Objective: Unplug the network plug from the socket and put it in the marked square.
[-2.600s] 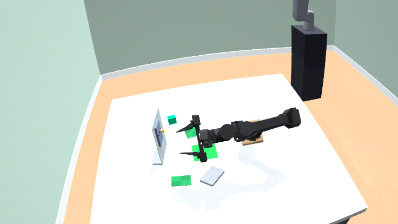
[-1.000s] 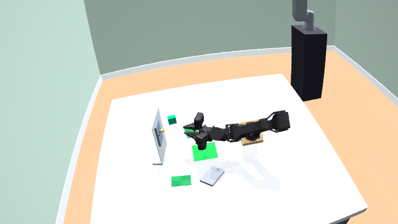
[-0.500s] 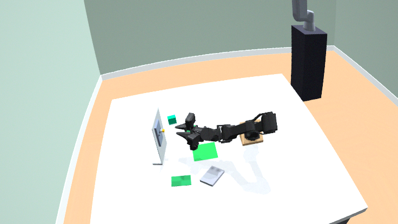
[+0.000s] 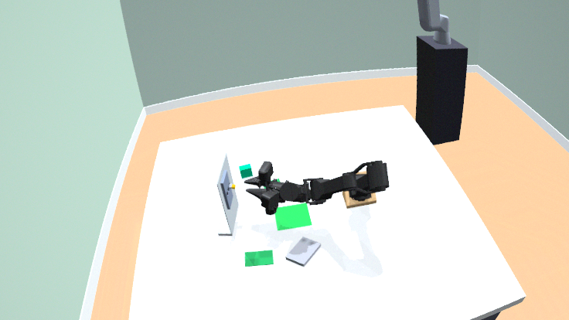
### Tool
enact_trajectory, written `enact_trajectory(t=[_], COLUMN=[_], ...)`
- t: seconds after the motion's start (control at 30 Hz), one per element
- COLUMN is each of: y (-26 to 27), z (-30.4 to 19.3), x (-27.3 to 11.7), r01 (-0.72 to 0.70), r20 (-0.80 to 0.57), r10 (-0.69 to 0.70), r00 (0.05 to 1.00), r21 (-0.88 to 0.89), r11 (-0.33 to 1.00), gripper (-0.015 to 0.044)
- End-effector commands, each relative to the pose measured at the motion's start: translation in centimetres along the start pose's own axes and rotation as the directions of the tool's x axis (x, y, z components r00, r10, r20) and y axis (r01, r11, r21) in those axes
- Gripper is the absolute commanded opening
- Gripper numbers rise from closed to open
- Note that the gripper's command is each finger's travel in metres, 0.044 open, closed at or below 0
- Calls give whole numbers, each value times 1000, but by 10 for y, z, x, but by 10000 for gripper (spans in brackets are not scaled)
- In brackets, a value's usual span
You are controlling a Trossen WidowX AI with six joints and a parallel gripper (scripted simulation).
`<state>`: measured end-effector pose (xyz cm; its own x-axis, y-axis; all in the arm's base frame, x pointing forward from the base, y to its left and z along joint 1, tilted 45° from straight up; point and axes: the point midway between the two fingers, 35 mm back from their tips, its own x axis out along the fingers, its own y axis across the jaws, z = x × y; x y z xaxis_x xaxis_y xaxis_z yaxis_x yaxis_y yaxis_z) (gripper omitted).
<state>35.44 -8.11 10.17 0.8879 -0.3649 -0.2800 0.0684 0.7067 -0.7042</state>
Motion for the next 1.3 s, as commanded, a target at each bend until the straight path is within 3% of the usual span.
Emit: enact_trajectory(t=[0.0,1.0,1.07,1.27], y=[0,1,1,1], z=[3,12,12,12], x=[7,46,46,46], r01=[-1,0,0,0], r20=[4,6,6,6], r10=[1,0,0,0], r00=[1000,1000,1000,1000], r21=[-5,-5,-5,-5], r11=[1000,1000,1000,1000], gripper=[156,156,104,64])
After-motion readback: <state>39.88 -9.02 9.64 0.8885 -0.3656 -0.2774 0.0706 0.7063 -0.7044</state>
